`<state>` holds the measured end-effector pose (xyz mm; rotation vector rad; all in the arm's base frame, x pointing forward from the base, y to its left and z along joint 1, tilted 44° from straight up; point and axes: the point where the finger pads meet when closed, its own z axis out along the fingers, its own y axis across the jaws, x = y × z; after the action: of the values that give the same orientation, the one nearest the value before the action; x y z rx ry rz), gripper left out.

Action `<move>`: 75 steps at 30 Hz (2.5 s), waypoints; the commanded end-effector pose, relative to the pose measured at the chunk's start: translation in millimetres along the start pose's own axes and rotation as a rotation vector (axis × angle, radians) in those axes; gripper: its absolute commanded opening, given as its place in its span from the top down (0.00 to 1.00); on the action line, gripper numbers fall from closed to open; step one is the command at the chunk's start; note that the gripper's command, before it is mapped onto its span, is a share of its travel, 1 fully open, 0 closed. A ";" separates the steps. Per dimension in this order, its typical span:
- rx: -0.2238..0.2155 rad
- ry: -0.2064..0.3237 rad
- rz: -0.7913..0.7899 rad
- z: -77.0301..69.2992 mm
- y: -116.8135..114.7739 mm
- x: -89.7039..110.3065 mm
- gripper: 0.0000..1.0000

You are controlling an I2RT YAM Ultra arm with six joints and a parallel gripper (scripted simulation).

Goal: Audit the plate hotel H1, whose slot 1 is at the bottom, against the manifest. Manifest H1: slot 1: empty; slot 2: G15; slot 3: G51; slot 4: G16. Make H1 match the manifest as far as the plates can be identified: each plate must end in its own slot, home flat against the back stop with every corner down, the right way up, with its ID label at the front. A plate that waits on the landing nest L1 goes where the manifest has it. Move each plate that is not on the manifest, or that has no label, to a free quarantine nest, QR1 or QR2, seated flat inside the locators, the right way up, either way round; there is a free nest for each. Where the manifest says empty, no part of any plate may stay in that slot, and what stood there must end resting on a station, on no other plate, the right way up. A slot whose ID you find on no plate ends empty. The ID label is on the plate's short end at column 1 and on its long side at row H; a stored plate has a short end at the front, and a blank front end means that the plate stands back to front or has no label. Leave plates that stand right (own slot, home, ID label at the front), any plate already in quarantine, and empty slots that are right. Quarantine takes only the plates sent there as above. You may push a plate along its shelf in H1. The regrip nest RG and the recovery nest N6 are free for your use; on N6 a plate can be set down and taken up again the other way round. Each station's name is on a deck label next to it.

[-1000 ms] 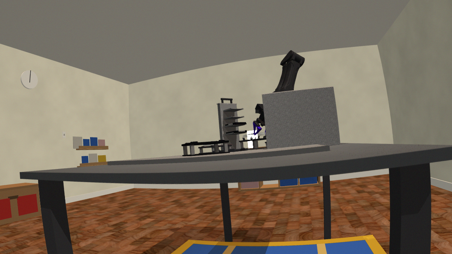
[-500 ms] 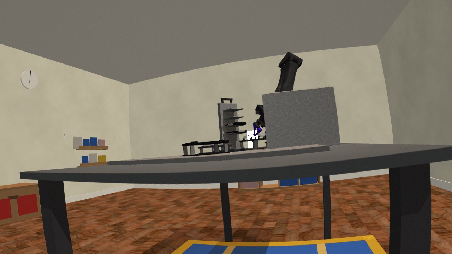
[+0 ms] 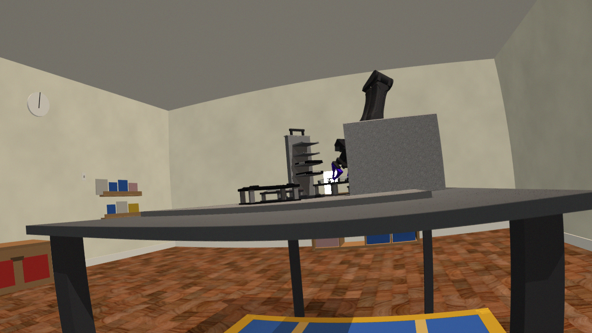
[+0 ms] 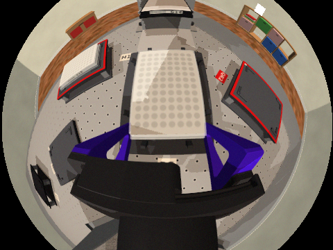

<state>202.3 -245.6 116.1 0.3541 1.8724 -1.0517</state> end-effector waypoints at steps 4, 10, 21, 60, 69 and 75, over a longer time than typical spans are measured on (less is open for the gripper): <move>-0.004 -0.027 0.000 1.6 0.3 -4.5 0.14; -0.004 -0.027 0.000 3.0 0.3 -3.1 0.14; -0.004 -0.027 0.000 6.5 0.4 0.4 0.07; -0.004 -0.027 0.001 -7.6 0.2 -11.1 0.00; -0.004 -0.027 0.001 -19.4 -0.1 -20.7 0.00; -0.003 -0.028 0.001 -27.2 -0.2 -27.0 0.00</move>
<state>202.9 -222.3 153.9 0.3280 1.7970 -1.0619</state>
